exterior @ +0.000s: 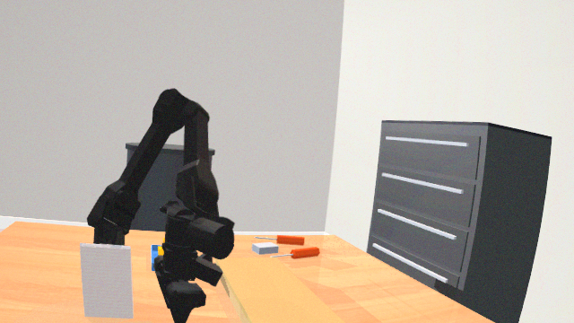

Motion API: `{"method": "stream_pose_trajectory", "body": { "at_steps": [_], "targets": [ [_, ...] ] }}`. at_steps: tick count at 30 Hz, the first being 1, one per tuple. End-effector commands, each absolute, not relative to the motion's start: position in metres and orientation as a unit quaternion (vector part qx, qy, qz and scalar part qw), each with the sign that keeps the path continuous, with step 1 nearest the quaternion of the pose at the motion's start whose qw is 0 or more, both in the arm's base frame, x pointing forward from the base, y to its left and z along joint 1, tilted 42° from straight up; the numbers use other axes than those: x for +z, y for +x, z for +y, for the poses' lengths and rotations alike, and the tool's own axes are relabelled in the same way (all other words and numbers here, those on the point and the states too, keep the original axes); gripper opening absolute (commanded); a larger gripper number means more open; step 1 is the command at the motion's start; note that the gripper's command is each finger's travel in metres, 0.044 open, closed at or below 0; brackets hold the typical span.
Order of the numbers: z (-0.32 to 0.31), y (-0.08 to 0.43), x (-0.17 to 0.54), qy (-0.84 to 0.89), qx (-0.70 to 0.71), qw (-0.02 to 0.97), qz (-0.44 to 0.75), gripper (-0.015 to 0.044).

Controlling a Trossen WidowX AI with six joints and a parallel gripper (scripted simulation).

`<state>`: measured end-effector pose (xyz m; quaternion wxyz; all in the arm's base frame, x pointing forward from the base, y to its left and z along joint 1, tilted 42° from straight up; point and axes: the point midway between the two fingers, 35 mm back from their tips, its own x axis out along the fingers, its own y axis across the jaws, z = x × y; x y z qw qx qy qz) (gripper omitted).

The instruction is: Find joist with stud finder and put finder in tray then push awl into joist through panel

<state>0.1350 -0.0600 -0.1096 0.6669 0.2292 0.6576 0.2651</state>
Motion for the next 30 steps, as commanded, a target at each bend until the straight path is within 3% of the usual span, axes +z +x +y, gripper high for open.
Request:
{"method": "stream_pose_trajectory", "body": {
  "at_steps": [1, 20, 30],
  "targets": [
    [-0.054, 0.135, -0.115, 0.233, 0.265, 0.666, 0.658, 0.0440],
    [-0.035, 0.136, -0.133, 0.234, 0.266, 0.665, 0.657, 0.0440],
    [-0.035, 0.136, -0.133, 0.234, 0.266, 0.665, 0.657, 0.0177]
  ]
}}
